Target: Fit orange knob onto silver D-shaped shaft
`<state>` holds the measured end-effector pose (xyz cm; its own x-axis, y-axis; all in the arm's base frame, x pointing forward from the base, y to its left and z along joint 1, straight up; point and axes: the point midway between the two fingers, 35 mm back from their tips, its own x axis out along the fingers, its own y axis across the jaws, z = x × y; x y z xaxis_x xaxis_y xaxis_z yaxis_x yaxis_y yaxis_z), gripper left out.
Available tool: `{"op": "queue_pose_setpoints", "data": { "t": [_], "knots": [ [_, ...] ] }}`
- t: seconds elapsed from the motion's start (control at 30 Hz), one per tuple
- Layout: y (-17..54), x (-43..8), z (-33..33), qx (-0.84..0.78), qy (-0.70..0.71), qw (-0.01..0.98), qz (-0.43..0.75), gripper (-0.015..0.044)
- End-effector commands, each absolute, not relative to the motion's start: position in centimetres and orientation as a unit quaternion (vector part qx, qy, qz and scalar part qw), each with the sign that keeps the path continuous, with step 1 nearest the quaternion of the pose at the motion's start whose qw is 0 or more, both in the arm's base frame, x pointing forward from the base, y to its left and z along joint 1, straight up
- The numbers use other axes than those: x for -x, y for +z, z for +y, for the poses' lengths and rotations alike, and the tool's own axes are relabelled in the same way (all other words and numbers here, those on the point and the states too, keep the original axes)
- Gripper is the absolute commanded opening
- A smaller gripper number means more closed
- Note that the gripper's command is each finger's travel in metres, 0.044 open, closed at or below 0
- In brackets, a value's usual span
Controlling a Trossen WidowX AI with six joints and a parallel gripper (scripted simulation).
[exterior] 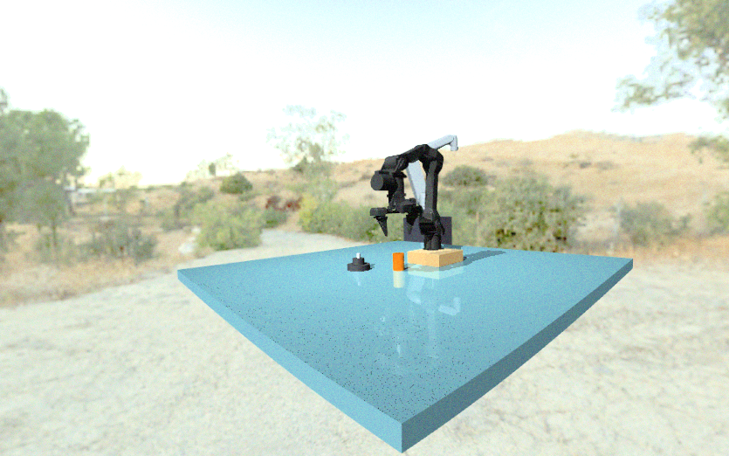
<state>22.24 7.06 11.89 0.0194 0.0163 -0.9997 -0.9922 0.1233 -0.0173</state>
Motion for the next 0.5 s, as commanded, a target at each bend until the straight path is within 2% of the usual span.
{"op": "queue_pose_setpoints", "data": {
  "t": [0.0, 0.27, 0.47],
  "knots": [
    [12.00, -22.25, 7.00, 0.466, 0.459, 0.543, 0.528, 0.0440],
    [11.96, -22.25, 6.99, 0.243, 0.241, 0.673, 0.656, 0.0440],
    [11.93, -22.25, 6.99, 0.035, 0.038, 0.714, 0.698, 0.0440]
  ]
}}
